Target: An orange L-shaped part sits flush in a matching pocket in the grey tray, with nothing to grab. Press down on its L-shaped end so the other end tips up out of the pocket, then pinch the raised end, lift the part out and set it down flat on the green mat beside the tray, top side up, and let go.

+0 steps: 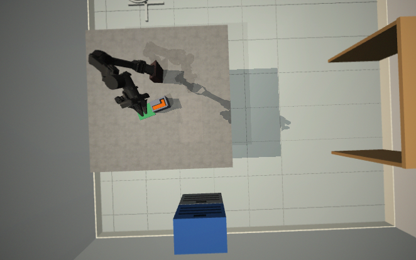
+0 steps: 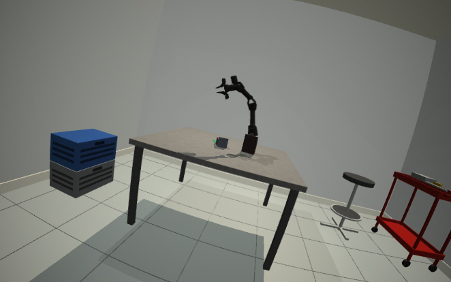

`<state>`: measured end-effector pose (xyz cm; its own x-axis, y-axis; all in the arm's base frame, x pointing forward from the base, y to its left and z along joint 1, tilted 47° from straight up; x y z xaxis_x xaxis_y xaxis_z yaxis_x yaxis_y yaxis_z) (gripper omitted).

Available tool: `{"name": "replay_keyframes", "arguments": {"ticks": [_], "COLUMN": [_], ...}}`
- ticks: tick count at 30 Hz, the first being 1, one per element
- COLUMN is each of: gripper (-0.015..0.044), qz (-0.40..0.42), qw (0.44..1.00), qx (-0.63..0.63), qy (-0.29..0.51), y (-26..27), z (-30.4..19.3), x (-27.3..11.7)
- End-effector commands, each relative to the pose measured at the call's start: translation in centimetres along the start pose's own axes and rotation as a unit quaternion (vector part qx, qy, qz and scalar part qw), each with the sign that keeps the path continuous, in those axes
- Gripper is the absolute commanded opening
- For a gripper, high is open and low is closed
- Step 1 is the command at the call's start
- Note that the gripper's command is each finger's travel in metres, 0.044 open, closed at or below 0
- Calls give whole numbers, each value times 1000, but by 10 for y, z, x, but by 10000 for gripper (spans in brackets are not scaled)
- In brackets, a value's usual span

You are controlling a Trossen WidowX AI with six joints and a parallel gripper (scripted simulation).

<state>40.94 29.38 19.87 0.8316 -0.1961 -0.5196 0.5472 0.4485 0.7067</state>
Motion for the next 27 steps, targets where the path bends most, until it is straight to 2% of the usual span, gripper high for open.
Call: {"name": "replay_keyframes", "arguments": {"ticks": [1, 5, 8, 11, 16, 27], "gripper": [180, 180, 180, 180, 180, 180], "qz": [-99, -207, -287, -363, -463, -466], "qw": [980, 919, 846, 749, 554, 543], "qx": [-170, -332, -440, -533, -631, -634], "qy": [11, 45, 90, 152, 284, 291], "y": [-64, -134, -188, -241, -320, -330], "z": [-1, 5, 16, 30, 60, 64], "x": [31, 52, 59, 57, 33, 36]}}
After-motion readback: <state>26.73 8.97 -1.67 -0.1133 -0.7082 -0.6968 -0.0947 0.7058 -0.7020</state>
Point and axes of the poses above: the point midway between the two fingers, 35 mm back from their tips, its own x axis out along the fingers, its own y axis across the jaws, z = x × y, the point moved 3 cm from there along -x, back along the fingers, and after that the axes turned 8 degrees about x, right-handed, at the moved point
